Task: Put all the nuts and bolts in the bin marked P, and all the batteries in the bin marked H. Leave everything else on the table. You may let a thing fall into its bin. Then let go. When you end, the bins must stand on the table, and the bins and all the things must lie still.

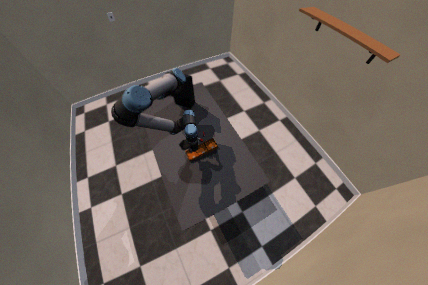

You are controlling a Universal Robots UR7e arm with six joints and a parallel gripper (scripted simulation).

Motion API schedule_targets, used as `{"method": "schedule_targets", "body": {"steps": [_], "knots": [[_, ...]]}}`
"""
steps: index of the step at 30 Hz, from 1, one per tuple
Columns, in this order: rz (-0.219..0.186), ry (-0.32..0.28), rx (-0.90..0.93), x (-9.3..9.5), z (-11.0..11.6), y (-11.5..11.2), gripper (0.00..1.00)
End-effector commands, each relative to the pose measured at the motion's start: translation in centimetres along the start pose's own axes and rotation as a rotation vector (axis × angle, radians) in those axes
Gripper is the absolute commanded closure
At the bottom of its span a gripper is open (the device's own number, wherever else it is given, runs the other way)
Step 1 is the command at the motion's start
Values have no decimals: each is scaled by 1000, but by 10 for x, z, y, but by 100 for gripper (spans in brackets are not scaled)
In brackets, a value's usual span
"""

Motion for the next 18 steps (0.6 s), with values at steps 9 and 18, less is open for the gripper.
{"method": "schedule_targets", "body": {"steps": [9, 18], "knots": [[-8, 11, -256, 0, 0, 0, 69], [-8, 16, -366, 0, 0, 0, 69]]}}
Point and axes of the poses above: the point where the finger pads meet when closed, its own x axis out along the fingers, its own y axis across the jaws, z = x × y, the point moved 3 cm from there along -x, back along the fingers, and after that the axes turned 4 degrees about x, right-handed, at the moved point
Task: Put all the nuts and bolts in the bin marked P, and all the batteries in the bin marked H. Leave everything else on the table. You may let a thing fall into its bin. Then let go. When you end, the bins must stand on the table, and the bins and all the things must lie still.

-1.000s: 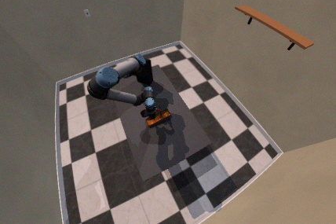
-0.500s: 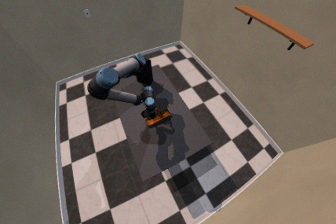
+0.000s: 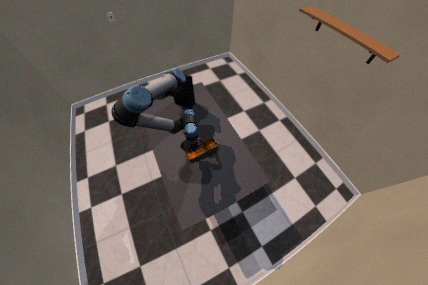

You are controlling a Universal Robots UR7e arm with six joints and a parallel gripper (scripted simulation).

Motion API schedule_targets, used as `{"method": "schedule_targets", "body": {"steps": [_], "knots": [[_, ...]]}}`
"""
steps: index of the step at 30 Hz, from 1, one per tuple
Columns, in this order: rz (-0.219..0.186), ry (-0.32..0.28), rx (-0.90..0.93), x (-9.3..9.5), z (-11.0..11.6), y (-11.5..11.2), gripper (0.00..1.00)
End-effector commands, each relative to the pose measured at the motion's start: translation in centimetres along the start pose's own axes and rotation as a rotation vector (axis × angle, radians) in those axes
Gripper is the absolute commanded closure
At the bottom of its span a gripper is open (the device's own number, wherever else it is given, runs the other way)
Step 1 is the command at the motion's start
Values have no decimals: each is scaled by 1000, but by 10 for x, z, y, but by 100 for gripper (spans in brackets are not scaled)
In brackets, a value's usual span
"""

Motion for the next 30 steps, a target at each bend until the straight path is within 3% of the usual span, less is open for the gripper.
{"method": "schedule_targets", "body": {"steps": [1, 30], "knots": [[-11, 9, -156, 0, 0, 0, 69], [-13, 21, -478, 0, 0, 0, 69]]}}
Point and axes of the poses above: the point where the finger pads meet when closed, its own x axis out along the fingers, its own y axis across the jaws, z = x × y, the point moved 3 cm from there along -x, back along the fingers, and after that the axes turned 4 degrees about x, right-handed, at the moved point
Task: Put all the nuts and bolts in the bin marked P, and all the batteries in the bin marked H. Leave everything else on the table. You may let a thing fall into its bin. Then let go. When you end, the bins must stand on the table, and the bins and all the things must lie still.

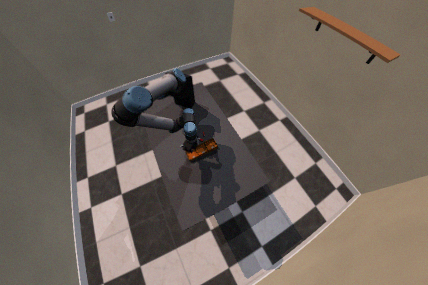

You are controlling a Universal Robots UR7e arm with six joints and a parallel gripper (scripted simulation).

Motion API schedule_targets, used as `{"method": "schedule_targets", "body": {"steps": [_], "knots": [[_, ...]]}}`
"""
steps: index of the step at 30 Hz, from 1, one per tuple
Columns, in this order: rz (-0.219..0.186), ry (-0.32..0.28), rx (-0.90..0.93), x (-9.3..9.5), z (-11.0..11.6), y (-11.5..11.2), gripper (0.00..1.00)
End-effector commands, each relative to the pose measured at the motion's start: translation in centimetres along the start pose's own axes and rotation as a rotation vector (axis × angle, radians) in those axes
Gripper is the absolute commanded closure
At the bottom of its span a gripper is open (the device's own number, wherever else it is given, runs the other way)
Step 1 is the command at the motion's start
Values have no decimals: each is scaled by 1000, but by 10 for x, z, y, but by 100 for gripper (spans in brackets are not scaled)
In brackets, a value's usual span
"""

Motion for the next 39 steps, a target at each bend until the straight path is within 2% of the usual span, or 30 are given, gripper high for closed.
{"method": "schedule_targets", "body": {"steps": [1, 4, 15, 17, 18, 27, 34, 39], "knots": [[-5, 4, -49, 0, 0, 0, 69], [-20, 8, -189, 0, -1, 0, 69], [-44, 26, -473, 1, -1, 1, 69], [-44, 26, -473, 1, -1, 1, 69], [-50, 33, -541, 1, -1, 1, 69], [-64, 59, -772, 0, 0, 2, 69], [-64, 59, -775, 2, 0, 2, 69], [-64, 59, -775, 16, 0, 1, 69]]}}
Point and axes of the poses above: the point where the finger pads meet when closed, its own x axis out along the fingers, its own y axis across the jaws, z = x × y, the point moved 3 cm from there along -x, back along the fingers, and after that the axes turned 4 degrees about x, right-handed, at the moved point
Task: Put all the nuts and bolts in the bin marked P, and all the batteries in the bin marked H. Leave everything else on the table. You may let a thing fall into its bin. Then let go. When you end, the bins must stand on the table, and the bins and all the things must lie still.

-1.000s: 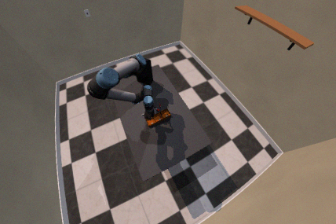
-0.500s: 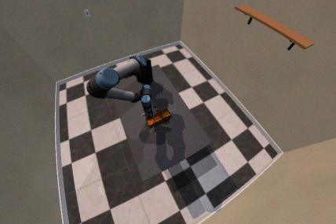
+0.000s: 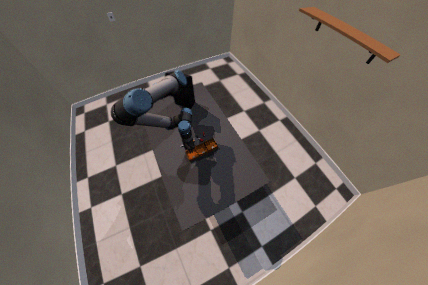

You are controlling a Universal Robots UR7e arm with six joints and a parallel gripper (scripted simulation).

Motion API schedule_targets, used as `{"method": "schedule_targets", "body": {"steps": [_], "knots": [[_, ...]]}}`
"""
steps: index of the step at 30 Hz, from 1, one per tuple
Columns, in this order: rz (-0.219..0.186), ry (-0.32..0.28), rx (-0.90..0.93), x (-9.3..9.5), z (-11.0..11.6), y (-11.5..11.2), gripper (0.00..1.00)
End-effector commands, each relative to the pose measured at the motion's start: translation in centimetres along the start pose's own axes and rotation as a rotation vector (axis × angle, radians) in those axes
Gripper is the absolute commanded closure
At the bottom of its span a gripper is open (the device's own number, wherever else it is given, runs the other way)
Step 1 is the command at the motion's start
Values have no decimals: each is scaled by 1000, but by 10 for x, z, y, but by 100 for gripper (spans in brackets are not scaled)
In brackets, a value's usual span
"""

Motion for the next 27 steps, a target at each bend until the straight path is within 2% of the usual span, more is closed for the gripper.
{"method": "schedule_targets", "body": {"steps": [1, 18, 27], "knots": [[-1, 3, -4, 12, 0, 0, 69], [-1, 3, -4, 52, 0, 0, 69], [-1, 3, -4, 53, 0, 0, 69]]}}
Point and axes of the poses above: the point where the finger pads meet when closed, its own x axis out along the fingers, its own y axis across the jaws, z = x × y, the point moved 3 cm from there along -x, back along the fingers, and after that the axes turned 4 degrees about x, right-handed, at the moved point
